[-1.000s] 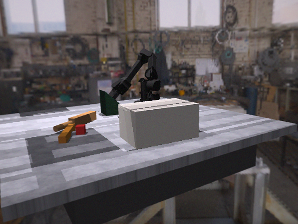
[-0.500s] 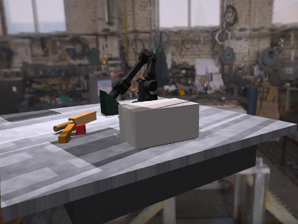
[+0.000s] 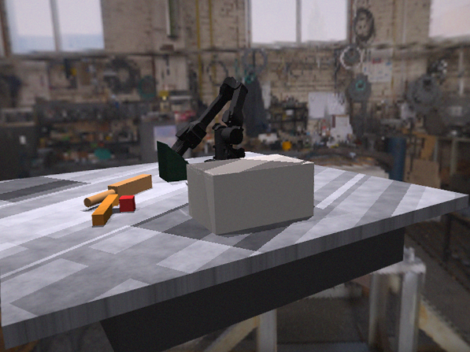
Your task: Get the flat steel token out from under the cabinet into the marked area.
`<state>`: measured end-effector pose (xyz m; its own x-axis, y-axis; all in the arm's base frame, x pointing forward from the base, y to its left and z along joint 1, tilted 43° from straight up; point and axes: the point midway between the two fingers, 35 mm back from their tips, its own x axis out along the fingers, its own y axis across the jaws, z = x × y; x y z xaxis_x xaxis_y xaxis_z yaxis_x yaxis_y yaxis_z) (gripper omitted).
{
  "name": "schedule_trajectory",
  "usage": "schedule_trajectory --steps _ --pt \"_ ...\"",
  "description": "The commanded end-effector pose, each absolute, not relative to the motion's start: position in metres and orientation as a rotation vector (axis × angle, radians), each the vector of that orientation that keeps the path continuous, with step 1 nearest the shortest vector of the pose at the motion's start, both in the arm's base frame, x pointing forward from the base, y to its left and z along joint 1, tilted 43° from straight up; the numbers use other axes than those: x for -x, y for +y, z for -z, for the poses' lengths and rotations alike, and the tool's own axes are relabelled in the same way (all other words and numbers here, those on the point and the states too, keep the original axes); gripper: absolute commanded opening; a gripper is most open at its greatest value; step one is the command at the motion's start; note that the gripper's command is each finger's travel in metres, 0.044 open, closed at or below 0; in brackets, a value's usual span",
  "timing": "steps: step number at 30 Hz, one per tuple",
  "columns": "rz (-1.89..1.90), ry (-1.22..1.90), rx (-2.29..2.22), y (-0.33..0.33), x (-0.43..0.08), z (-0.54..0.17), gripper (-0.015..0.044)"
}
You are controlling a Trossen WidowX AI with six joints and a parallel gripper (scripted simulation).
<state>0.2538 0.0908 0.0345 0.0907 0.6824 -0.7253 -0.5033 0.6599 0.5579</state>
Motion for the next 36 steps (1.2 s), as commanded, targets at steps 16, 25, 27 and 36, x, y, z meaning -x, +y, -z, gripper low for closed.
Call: schedule_trajectory --steps 16,25,27,36 --pt "-0.885 1.185 -0.18 0.073 -0.259 -0.02 0.0" --pt "-0.885 1.185 -0.18 0.066 -0.261 -0.013 0.0" --pt "-0.885 1.185 -0.179 0.064 -0.261 -0.012 0.0" --pt "-0.884 1.185 -0.179 0.057 -0.263 -0.005 0.0"
